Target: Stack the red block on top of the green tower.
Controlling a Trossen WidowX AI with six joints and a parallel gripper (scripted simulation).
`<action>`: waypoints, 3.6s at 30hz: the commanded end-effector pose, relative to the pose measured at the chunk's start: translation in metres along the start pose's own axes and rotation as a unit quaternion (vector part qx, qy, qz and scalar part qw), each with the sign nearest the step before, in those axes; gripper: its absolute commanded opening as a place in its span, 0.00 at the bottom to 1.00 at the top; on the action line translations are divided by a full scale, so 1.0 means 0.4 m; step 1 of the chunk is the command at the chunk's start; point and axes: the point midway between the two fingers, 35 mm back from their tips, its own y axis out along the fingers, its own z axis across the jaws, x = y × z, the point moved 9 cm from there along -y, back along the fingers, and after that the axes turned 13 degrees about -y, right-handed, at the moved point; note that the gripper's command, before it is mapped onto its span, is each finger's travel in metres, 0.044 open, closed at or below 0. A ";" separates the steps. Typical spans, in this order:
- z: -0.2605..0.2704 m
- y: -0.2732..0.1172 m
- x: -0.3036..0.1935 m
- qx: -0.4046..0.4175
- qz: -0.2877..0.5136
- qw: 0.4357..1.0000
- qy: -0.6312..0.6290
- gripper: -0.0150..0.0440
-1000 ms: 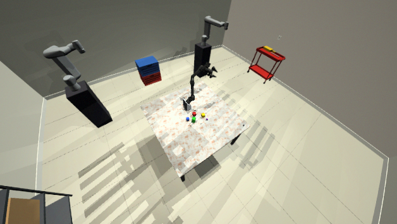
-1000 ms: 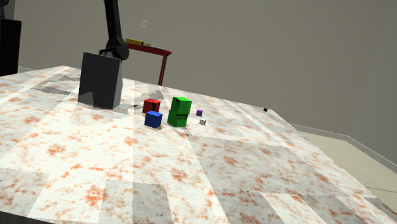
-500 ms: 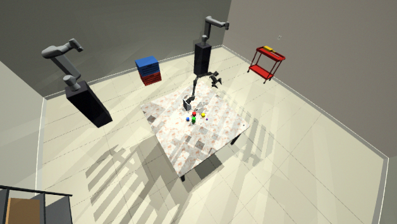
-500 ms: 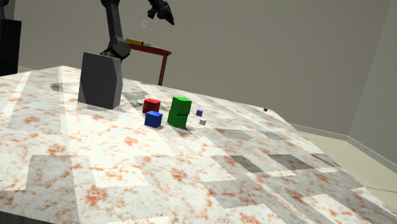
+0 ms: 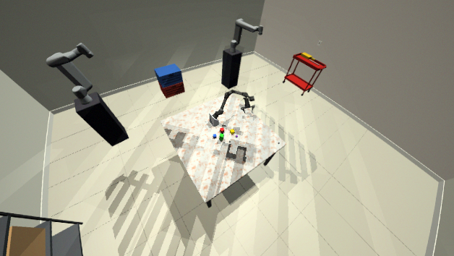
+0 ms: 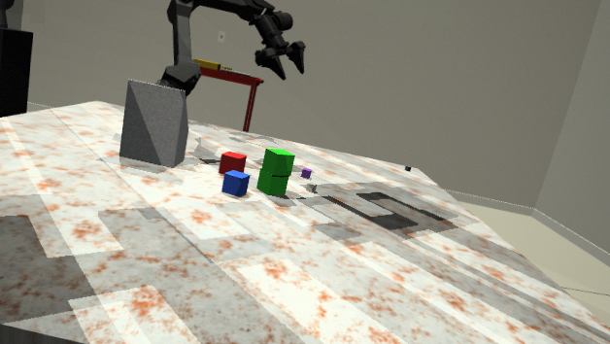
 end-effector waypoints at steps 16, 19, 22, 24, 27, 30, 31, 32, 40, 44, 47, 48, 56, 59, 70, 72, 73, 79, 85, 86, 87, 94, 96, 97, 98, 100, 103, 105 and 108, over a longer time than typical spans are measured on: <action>0.370 0.318 -0.234 0.266 0.020 0.845 0.463 1.00; 0.447 0.334 -0.260 0.295 0.024 0.791 0.536 1.00; 0.525 0.344 -0.278 0.319 0.027 0.728 0.606 1.00; 0.576 0.346 -0.285 0.332 0.028 0.683 0.651 1.00; 0.650 0.345 -0.290 0.347 0.029 0.608 0.713 1.00; 0.721 0.339 -0.286 0.359 0.028 0.527 0.770 1.00; 0.744 0.336 -0.283 0.361 0.027 0.498 0.788 1.00; 0.765 0.333 -0.279 0.363 0.026 0.469 0.804 1.00; 0.900 0.304 -0.229 0.367 0.011 0.242 0.898 1.00; 0.896 0.301 -0.224 0.366 0.011 0.237 0.900 1.00; 0.896 0.303 -0.224 0.366 0.011 0.237 0.900 1.00; 0.897 0.308 -0.220 0.366 0.011 0.237 0.900 1.00; 0.916 0.400 -0.142 0.366 0.011 0.237 0.900 1.00; 0.921 0.418 -0.125 0.366 0.009 0.237 0.900 1.00; 0.926 0.440 -0.112 0.366 0.011 0.237 0.900 1.00; 0.928 0.447 -0.107 0.366 0.011 0.237 0.900 1.00; 0.929 0.450 -0.104 0.366 0.011 0.237 0.900 1.00; 0.934 0.469 -0.089 0.365 0.012 0.237 0.900 1.00; 0.938 0.487 -0.072 0.365 0.011 0.237 0.900 1.00; 0.939 0.489 -0.069 0.365 0.011 0.237 0.900 1.00; 0.940 0.492 -0.067 0.366 0.011 0.237 0.900 1.00; 0.944 0.511 -0.046 0.366 0.009 0.237 0.900 1.00; 0.946 0.516 -0.041 0.367 0.009 0.236 0.900 1.00; 0.946 0.517 -0.038 0.367 0.009 0.236 0.900 1.00; 0.946 0.519 -0.037 0.367 0.008 0.236 0.900 1.00; 0.947 0.519 -0.036 0.367 0.008 0.236 0.900 1.00; 0.947 0.519 -0.036 0.367 0.008 0.236 0.900 1.00; 0.947 0.519 -0.036 0.367 0.008 0.236 0.900 1.00; 0.947 0.519 -0.036 0.367 0.008 0.236 0.900 1.00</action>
